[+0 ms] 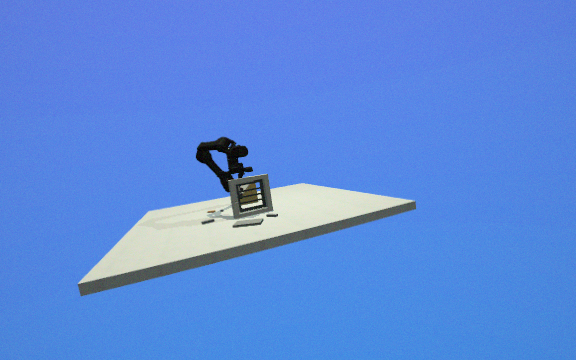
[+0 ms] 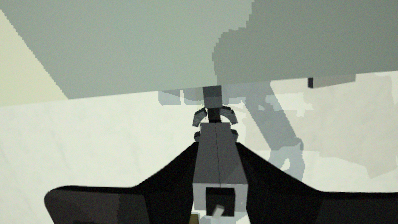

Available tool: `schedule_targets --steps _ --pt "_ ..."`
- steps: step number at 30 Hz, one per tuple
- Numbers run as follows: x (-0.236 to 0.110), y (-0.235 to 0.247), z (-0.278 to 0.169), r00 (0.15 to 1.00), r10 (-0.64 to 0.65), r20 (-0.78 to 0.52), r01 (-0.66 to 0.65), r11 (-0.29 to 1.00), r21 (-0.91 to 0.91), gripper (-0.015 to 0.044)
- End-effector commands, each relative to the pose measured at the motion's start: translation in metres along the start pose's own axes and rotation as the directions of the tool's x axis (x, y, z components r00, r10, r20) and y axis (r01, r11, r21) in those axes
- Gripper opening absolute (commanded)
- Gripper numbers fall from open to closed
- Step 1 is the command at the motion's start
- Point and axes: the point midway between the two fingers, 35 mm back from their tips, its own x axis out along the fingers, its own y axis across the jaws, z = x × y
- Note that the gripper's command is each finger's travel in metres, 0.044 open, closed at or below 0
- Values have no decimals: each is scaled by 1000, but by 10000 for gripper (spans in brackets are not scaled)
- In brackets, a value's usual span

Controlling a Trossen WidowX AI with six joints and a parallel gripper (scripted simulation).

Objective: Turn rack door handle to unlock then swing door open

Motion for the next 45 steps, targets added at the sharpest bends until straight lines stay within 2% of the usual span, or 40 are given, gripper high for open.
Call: schedule_targets --steps 1,6,11,22,28,35,45 --pt "3 0 -1 1000 -7 -8 8 988 151 20" --pt "3 0 -1 1000 -7 -8 9 922 388 20" --pt "3 0 -1 1000 -7 -8 10 799 601 20" --pt "3 0 -1 1000 -7 -8 10 374 927 20" --pt "3 0 0 1000 -7 -8 8 88 996 20" --pt "3 0 0 1000 -7 -8 6 -246 969 20" --pt "3 0 0 1000 -7 -8 5 -277 961 20"
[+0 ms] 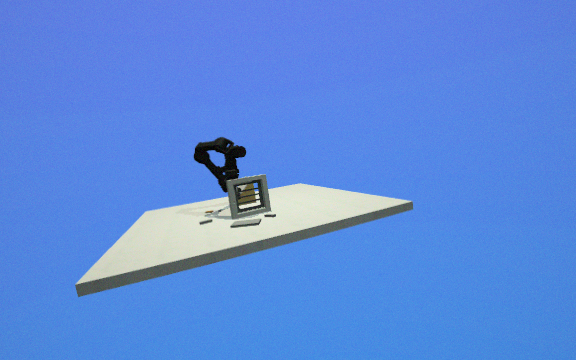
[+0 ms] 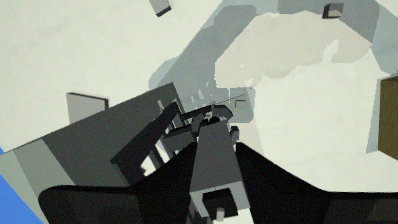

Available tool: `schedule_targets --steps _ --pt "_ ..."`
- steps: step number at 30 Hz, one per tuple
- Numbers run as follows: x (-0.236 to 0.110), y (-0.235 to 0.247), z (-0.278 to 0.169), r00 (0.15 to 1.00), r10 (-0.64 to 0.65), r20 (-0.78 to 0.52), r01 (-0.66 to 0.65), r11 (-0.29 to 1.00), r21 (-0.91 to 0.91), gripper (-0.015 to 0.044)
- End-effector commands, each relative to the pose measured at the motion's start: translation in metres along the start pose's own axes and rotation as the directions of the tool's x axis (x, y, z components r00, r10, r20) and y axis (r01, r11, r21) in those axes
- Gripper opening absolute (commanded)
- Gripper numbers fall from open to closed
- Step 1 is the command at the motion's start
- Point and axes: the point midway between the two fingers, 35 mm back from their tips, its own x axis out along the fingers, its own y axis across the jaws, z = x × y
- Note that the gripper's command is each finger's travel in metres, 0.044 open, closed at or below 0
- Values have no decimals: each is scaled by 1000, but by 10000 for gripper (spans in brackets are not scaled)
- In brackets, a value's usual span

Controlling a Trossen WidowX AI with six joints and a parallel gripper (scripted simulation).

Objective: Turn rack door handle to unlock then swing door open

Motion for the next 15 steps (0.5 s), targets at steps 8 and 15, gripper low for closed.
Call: schedule_targets --steps 8,15 --pt "2 0 -1 1000 -5 -1 5 1000 28 204" --pt "2 0 -1 1000 -5 -1 5 999 -45 292"
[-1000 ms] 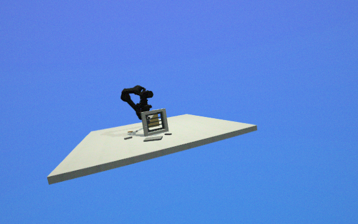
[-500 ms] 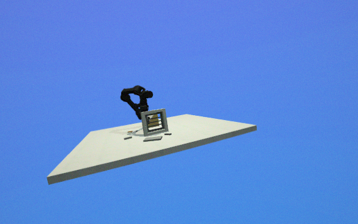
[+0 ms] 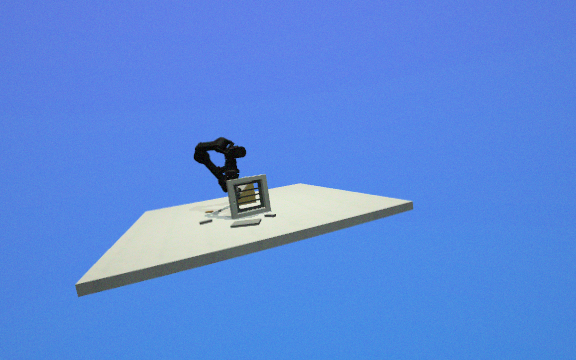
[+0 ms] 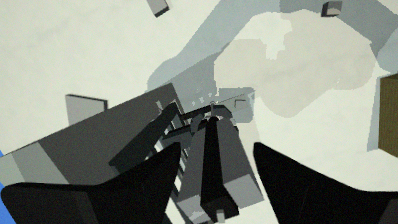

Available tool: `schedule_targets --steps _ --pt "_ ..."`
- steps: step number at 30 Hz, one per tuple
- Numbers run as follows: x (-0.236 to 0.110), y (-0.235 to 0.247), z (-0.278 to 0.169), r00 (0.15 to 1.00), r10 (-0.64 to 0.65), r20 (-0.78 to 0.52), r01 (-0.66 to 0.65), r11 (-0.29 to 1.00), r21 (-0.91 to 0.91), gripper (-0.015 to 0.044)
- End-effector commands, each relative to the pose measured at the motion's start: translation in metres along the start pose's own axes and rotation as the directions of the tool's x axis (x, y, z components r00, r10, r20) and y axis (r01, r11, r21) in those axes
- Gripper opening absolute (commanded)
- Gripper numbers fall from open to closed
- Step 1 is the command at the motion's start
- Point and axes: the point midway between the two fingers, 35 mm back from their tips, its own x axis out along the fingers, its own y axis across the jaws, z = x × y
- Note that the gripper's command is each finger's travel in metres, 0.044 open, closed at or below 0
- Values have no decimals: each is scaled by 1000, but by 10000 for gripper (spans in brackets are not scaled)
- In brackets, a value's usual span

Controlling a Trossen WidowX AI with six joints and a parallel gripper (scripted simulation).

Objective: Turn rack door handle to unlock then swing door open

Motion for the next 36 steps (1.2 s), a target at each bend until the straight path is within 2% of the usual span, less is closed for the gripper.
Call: schedule_targets --steps 1,10,20,28,36 --pt "2 0 -1 1000 -1 0 1 994 -107 292" --pt "2 0 -1 1000 -1 0 1 851 -525 292" --pt "1 0 -1 1000 -1 0 1 499 -867 292" --pt "1 0 -1 1000 -1 0 1 126 -992 292" --pt "1 0 -1 1000 -1 0 0 -267 -964 292"
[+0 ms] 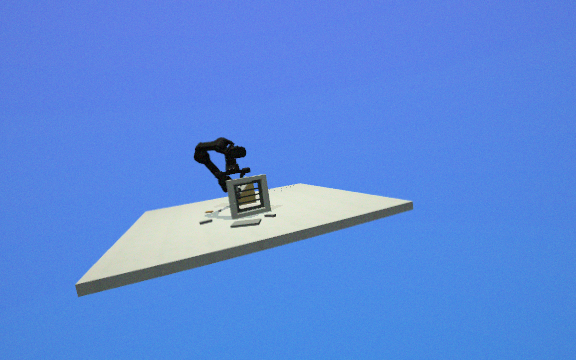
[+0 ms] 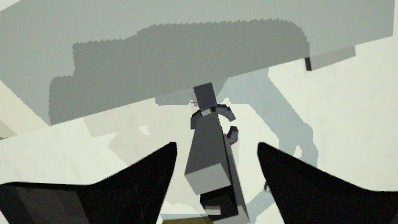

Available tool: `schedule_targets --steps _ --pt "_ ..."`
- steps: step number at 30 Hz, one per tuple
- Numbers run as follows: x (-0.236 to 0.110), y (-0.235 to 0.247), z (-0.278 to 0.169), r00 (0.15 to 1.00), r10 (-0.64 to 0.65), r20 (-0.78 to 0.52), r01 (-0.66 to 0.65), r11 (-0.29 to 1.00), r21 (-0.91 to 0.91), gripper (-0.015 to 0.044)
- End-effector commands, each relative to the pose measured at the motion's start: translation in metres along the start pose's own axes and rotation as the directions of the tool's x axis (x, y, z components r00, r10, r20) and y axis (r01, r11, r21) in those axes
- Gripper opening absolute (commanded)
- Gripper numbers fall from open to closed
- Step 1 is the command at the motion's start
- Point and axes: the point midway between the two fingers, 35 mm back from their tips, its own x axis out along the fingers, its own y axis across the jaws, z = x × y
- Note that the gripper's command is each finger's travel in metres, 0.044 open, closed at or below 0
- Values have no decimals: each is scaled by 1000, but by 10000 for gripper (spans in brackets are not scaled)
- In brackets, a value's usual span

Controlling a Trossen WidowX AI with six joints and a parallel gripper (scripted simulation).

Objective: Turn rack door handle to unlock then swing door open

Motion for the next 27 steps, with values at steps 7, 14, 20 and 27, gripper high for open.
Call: schedule_targets --steps 7,14,20,27 --pt "1 1 0 1000 -2 -1 1 869 -495 292" --pt "1 1 0 1000 -2 -1 0 649 -761 292" --pt "1 1 0 1000 -2 -1 0 397 -918 292" --pt "1 1 0 1000 -2 -1 -1 62 -998 292"
